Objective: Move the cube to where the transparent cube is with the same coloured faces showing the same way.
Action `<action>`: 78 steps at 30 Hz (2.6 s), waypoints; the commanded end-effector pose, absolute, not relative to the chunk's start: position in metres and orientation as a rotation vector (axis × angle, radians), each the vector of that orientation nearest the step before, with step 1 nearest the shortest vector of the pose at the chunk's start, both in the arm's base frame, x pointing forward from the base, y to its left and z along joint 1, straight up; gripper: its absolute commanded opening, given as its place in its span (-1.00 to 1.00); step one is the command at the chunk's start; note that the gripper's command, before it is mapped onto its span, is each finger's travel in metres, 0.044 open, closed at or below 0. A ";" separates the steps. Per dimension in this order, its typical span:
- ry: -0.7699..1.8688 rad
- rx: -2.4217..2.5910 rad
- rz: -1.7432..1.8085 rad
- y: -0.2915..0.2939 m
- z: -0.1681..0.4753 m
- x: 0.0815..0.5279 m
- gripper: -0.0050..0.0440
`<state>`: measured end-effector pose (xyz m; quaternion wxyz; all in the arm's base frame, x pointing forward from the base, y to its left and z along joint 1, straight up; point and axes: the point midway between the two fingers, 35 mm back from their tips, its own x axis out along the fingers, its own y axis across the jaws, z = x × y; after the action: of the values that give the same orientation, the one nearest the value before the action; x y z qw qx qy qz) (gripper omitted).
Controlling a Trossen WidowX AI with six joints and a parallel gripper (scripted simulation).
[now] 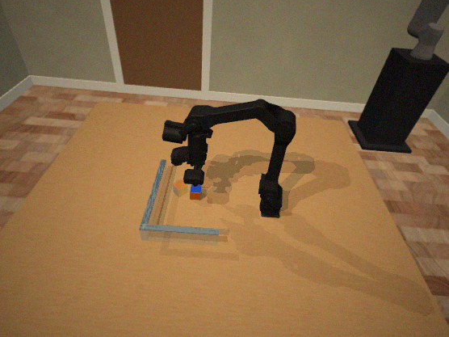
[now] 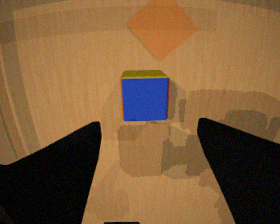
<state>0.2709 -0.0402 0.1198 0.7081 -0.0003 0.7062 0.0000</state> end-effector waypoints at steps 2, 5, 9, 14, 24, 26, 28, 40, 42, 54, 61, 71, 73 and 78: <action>1.540 -0.003 -0.004 -0.041 0.125 0.274 0.74; 1.540 -0.003 -0.004 -0.041 0.125 0.274 0.84; 1.540 -0.003 -0.004 -0.041 0.125 0.274 1.00; 1.541 -0.003 -0.004 -0.040 0.155 0.271 1.00; 1.546 -0.003 -0.003 -0.040 0.166 0.269 0.71; 1.546 -0.003 -0.003 -0.040 0.166 0.269 0.51; 1.546 -0.003 -0.003 -0.040 0.166 0.269 0.35; 1.545 -0.029 0.023 -0.040 0.166 0.269 0.54; 1.543 -0.109 0.101 -0.040 0.163 0.270 0.74; 1.477 -0.561 0.542 -0.040 0.145 0.272 1.00; 1.392 -0.827 0.802 -0.040 0.136 0.273 1.00; 1.239 -1.147 1.116 -0.041 0.124 0.274 1.00; 1.217 -1.185 1.153 -0.041 0.124 0.274 1.00; 1.194 -1.223 1.189 -0.041 0.122 0.274 1.00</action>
<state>0.2731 -0.0404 0.1182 0.5135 -0.4882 0.5117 0.4859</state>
